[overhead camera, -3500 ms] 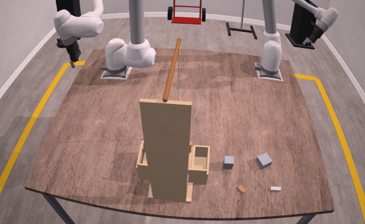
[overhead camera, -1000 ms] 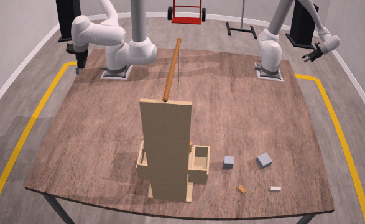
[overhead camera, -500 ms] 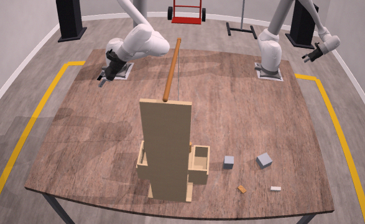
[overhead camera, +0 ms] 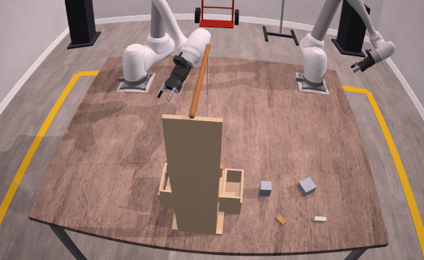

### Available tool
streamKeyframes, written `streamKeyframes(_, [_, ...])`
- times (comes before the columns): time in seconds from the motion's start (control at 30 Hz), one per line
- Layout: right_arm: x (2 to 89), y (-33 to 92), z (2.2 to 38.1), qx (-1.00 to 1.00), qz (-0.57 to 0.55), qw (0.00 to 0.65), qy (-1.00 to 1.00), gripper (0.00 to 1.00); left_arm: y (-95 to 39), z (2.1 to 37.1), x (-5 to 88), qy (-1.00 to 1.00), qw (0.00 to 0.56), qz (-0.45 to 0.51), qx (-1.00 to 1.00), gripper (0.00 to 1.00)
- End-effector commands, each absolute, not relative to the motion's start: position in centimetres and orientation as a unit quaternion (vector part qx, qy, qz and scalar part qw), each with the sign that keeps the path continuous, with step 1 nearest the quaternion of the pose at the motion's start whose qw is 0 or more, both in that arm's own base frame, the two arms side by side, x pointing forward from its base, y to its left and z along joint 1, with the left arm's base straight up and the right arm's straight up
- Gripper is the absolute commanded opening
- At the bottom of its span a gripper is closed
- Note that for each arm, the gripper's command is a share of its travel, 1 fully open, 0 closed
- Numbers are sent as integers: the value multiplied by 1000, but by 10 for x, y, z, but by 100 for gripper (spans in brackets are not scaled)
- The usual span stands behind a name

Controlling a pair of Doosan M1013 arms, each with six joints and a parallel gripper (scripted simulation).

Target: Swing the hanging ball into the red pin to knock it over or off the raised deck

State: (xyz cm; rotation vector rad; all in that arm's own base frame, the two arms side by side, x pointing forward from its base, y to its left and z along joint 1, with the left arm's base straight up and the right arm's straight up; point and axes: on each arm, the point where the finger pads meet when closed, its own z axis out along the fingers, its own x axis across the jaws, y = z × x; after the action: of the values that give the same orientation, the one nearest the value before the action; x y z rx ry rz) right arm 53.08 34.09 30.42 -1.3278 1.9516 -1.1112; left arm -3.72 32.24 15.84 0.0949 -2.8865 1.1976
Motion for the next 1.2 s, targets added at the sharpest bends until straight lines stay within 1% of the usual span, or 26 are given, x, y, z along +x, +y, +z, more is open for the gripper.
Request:
streamKeyframes(0.0, [509,407,294,-531,-408,315,673,100,323,159,-37,-923,8,383,30,100])
streamKeyframes(0.17, [463,486,283,-585,-386,368,612,100,323,159,-37,-923,8,383,30,100])
streamKeyframes(0.27, [434,532,275,-598,-379,380,596,100,323,159,-37,-923,8,383,30,100])
streamKeyframes(0.33, [429,538,274,-601,-377,383,592,100,323,159,-37,-923,8,383,30,100])
streamKeyframes(0.73, [434,539,271,-601,-377,383,591,100,323,159,-37,-923,8,383,30,100])
streamKeyframes(1.17, [472,540,253,-601,-377,383,591,100,323,159,-37,-923,8,383,30,100])
